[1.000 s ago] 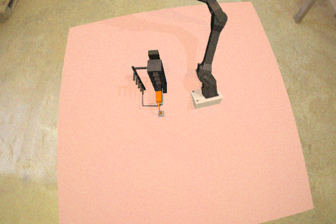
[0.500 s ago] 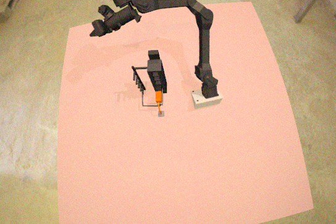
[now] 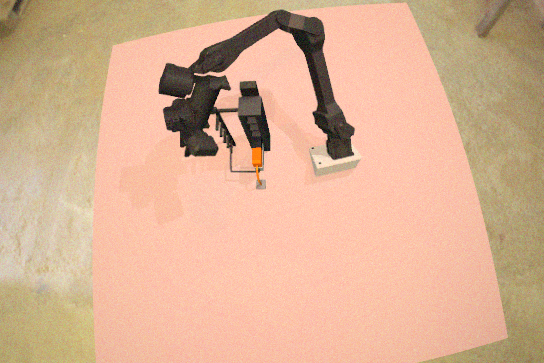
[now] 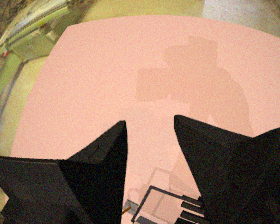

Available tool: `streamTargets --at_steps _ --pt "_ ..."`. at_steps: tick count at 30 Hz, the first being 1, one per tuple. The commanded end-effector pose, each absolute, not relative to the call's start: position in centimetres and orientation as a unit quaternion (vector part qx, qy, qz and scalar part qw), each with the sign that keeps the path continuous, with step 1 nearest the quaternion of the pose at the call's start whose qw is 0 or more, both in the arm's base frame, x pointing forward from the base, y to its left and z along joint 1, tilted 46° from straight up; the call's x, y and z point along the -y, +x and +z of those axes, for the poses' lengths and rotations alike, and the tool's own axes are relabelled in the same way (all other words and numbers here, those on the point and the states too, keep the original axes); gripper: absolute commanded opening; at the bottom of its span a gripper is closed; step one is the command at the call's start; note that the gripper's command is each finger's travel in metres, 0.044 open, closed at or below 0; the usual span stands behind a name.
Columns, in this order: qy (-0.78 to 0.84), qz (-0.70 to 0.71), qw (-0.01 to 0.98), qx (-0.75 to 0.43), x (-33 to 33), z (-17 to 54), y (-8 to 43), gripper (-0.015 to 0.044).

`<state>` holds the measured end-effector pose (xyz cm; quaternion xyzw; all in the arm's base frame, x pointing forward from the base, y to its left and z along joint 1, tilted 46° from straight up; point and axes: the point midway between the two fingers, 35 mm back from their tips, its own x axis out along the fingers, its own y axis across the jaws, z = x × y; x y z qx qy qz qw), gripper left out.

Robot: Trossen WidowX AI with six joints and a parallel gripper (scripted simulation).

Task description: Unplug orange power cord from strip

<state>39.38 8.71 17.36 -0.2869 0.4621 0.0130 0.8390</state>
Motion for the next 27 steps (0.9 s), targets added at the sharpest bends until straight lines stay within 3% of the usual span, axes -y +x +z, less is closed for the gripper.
streamTargets --at_steps 1,7,14,27 --pt "-0.377 0.060 0.753 -0.536 -9.9 12.0 36.3 0.0160" --pt "-0.478 0.113 0.626 -0.605 -9.6 7.9 32.4 0.0160" --pt "-0.611 0.188 0.347 -0.686 -6.6 4.6 25.6 0.0160" --pt "-0.615 0.191 0.336 -0.688 -6.3 4.7 25.4 0.0160"
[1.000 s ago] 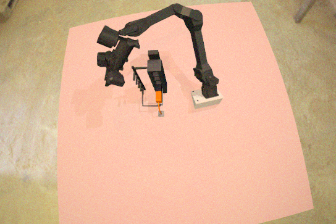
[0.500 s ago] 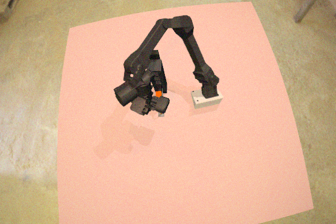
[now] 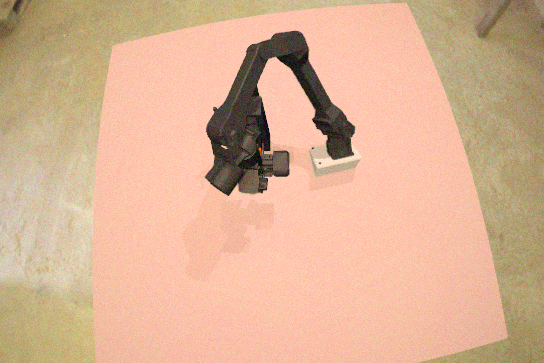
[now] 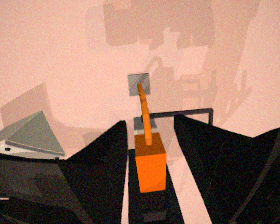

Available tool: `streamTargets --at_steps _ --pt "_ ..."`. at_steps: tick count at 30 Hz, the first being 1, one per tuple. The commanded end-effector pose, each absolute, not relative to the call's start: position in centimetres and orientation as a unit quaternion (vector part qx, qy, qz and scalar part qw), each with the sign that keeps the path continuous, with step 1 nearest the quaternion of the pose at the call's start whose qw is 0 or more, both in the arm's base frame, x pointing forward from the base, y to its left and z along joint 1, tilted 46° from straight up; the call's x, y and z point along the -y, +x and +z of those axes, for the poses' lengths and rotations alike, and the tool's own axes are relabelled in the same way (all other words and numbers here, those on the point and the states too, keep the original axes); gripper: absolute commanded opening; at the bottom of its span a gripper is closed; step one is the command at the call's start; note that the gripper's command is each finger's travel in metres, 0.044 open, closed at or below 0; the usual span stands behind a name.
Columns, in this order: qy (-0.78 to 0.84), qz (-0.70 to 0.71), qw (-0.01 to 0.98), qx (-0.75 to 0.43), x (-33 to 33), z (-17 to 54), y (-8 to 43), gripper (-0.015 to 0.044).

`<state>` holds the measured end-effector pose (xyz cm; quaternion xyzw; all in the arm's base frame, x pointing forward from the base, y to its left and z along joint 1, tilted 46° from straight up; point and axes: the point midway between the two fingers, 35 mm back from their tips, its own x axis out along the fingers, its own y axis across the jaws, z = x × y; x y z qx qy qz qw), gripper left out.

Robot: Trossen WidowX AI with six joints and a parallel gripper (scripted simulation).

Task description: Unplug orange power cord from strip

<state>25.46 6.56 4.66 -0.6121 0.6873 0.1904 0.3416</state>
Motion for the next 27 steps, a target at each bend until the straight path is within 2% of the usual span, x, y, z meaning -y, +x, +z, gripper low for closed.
streamTargets --at_steps 1,27 --pt "-0.615 0.191 0.336 -0.688 -6.3 4.8 25.4 0.0160" --pt "-0.615 0.191 0.335 -0.688 -3.8 7.4 24.5 0.0160"
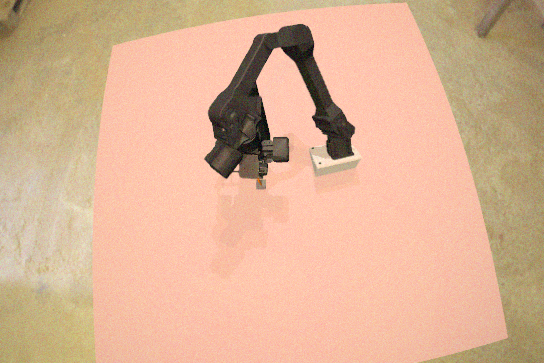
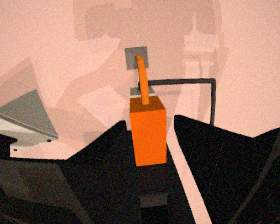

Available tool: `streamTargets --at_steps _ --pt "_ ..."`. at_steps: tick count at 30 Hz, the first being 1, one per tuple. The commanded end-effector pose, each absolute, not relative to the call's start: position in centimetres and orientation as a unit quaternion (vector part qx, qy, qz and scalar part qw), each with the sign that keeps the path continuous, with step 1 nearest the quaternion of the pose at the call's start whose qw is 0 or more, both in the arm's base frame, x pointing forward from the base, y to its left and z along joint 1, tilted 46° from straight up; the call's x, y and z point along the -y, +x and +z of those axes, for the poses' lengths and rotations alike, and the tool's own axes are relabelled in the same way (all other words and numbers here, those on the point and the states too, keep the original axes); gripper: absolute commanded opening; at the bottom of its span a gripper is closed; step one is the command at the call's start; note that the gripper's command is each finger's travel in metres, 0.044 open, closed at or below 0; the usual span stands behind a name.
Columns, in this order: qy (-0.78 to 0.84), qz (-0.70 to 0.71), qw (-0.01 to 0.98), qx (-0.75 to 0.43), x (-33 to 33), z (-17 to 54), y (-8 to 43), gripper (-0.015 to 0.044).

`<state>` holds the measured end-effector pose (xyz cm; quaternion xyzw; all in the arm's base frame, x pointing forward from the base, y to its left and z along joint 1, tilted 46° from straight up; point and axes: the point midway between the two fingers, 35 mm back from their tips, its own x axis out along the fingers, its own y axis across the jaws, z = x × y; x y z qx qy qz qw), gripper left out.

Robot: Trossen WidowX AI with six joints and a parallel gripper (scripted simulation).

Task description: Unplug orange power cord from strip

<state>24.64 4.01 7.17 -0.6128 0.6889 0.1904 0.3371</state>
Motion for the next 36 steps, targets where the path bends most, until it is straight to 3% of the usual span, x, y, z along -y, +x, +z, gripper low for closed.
streamTargets --at_steps 1,13,17,25,36 --pt "-0.615 0.191 0.335 -0.688 -3.8 7.4 24.5 0.0160" --pt "-0.615 0.190 0.335 -0.688 -2.9 6.5 24.4 0.0160" --pt "-0.613 0.190 0.337 -0.689 -3.2 6.6 24.6 0.0055" --pt "-0.613 0.190 0.337 -0.689 -3.2 6.6 24.6 0.0002" --pt "-0.613 0.191 0.337 -0.688 -4.1 5.8 25.0 0.0000"
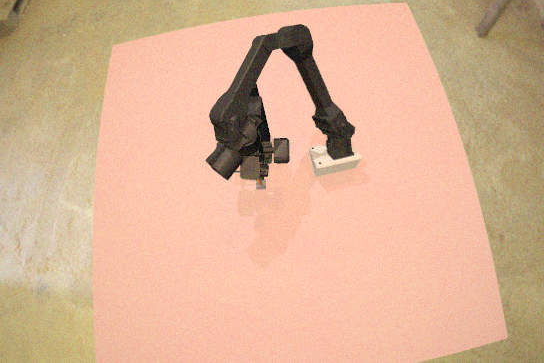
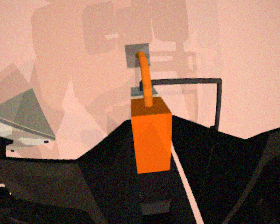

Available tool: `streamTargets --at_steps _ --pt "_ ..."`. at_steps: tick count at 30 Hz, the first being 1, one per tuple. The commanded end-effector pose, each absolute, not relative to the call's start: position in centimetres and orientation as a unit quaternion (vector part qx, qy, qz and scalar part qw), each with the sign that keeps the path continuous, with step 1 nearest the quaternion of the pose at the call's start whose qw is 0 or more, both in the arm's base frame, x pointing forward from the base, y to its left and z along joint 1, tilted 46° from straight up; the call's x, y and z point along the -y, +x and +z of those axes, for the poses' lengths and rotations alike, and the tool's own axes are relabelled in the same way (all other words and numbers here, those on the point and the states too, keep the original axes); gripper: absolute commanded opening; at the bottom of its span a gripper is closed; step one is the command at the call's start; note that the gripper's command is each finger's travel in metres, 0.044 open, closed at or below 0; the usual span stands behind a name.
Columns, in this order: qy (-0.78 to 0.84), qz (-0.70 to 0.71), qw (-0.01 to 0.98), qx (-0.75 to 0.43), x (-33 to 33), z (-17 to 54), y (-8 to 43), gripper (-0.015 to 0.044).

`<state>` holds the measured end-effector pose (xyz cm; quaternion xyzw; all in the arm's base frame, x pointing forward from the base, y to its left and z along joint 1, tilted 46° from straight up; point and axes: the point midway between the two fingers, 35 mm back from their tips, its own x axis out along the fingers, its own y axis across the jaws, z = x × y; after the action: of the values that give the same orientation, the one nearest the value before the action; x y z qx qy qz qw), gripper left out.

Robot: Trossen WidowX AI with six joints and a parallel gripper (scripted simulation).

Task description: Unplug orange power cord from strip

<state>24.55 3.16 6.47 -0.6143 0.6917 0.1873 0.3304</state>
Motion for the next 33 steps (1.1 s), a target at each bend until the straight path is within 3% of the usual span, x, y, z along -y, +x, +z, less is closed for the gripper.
streamTargets --at_steps 1,20,33 --pt "-0.613 0.191 0.337 -0.688 -4.2 5.7 25.0 0.0000" --pt "-0.614 0.192 0.337 -0.688 -6.5 3.8 25.8 0.0000" --pt "-0.615 0.191 0.336 -0.688 -5.7 4.1 25.4 0.0341"
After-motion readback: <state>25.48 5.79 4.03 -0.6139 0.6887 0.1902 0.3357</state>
